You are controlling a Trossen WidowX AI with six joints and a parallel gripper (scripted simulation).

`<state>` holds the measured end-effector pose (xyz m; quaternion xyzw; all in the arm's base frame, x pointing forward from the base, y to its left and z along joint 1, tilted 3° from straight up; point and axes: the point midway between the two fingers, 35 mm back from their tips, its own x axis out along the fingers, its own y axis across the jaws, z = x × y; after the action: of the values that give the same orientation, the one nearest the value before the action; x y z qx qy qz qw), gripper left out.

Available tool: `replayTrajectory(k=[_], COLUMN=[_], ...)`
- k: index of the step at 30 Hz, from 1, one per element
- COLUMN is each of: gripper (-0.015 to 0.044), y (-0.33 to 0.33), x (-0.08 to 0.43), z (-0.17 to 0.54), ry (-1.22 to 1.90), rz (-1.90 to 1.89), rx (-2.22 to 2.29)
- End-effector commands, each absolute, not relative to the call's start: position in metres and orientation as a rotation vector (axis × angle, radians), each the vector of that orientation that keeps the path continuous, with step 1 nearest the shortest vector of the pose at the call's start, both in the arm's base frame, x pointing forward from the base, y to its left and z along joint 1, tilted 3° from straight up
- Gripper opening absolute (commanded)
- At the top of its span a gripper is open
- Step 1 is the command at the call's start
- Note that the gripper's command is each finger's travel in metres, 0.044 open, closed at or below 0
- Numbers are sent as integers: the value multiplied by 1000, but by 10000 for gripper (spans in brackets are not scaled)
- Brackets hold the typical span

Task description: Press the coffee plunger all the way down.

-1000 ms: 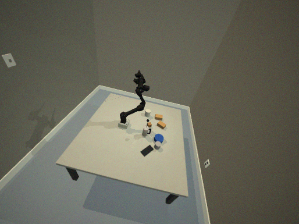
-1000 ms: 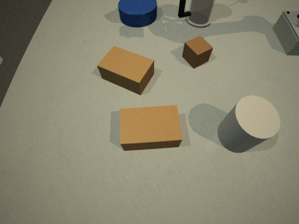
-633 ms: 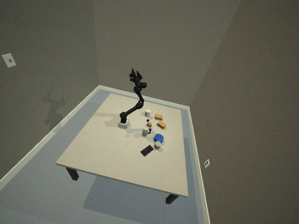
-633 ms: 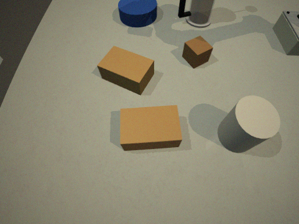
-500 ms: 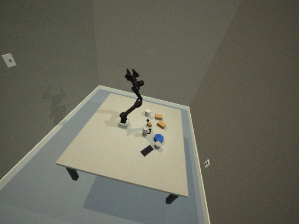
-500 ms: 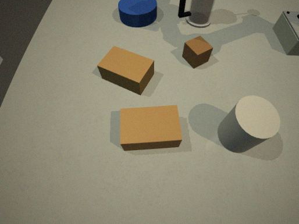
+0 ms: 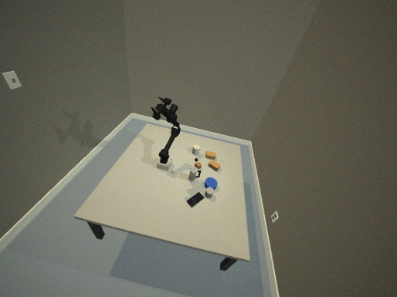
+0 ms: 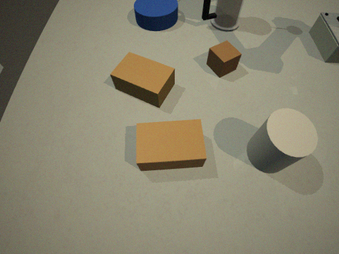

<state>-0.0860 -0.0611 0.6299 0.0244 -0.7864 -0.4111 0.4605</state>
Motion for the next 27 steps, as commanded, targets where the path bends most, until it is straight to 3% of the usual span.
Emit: replayTrajectory(k=[1,14,27], gripper=[440,440,440], y=[-115,-217,-158], x=[-72,63,210], z=[609,503,371], ry=[-1720,-703,191], rz=[-1132,-1180,-648], rx=[227,476,287])
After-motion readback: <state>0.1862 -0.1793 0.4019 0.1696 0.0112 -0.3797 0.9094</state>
